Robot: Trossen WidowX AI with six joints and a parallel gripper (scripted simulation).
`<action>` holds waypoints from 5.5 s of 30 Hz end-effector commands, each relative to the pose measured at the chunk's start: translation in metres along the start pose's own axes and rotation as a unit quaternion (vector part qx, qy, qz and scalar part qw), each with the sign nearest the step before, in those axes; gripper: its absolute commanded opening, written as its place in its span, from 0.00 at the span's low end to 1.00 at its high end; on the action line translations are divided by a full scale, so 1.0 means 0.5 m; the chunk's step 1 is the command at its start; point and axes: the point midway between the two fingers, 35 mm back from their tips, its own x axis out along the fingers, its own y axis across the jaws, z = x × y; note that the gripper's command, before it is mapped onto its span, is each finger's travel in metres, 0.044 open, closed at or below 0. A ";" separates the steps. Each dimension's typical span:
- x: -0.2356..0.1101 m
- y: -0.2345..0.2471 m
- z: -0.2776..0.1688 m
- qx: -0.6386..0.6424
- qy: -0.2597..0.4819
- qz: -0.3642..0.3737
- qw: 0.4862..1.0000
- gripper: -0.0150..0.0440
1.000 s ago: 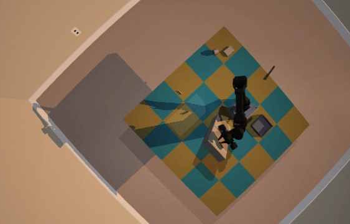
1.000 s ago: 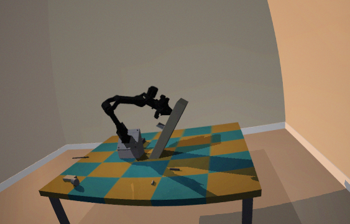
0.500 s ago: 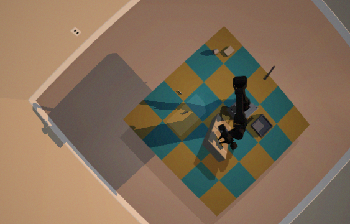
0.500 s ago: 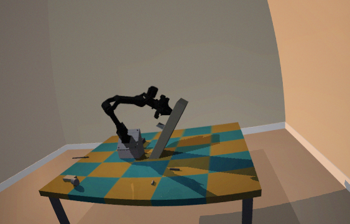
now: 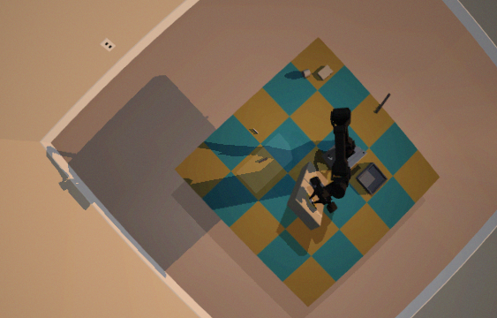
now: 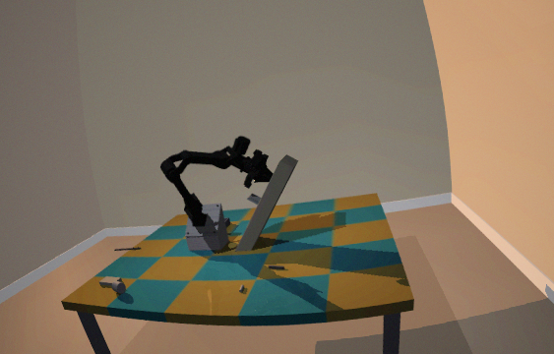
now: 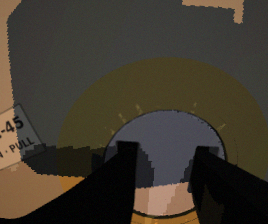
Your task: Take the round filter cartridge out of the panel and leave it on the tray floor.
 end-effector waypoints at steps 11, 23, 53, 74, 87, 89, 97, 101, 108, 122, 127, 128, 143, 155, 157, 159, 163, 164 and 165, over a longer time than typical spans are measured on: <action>0.024 -0.003 0.003 0.015 0.006 0.001 1.000 0.25; -0.014 0.002 0.000 0.003 0.003 0.001 1.000 0.25; -0.137 -0.025 -0.052 0.014 0.009 0.002 1.000 0.25; -0.128 -0.058 -0.127 0.010 0.012 0.001 1.000 0.44; -0.128 -0.060 -0.129 0.011 0.011 0.001 1.000 0.44; -0.127 -0.066 -0.138 0.013 0.009 0.001 1.000 0.44; -0.141 -0.007 -0.010 0.014 0.009 0.002 1.000 0.44; -0.143 -0.001 0.003 0.014 0.009 0.002 1.000 0.44; -0.210 0.038 0.084 0.018 0.009 0.005 1.000 0.75; -0.155 -0.053 -0.111 -0.204 0.214 -0.042 0.954 0.77; -0.155 -0.056 -0.115 -0.208 0.219 -0.042 0.952 0.77; -0.154 -0.056 -0.115 -0.207 0.219 -0.042 0.952 0.77; -0.111 -0.062 -0.133 -0.207 0.219 -0.041 0.953 0.77; -0.077 -0.070 -0.148 -0.207 0.218 -0.042 0.953 0.77; -0.071 -0.072 -0.151 -0.207 0.218 -0.043 0.953 0.77; -0.066 -0.074 -0.153 -0.207 0.218 -0.043 0.953 0.77; -0.064 -0.074 -0.154 -0.207 0.218 -0.043 0.953 0.77; -0.070 -0.071 -0.150 -0.205 0.218 -0.040 0.953 0.73; -0.070 -0.071 -0.150 -0.205 0.218 -0.040 0.953 0.68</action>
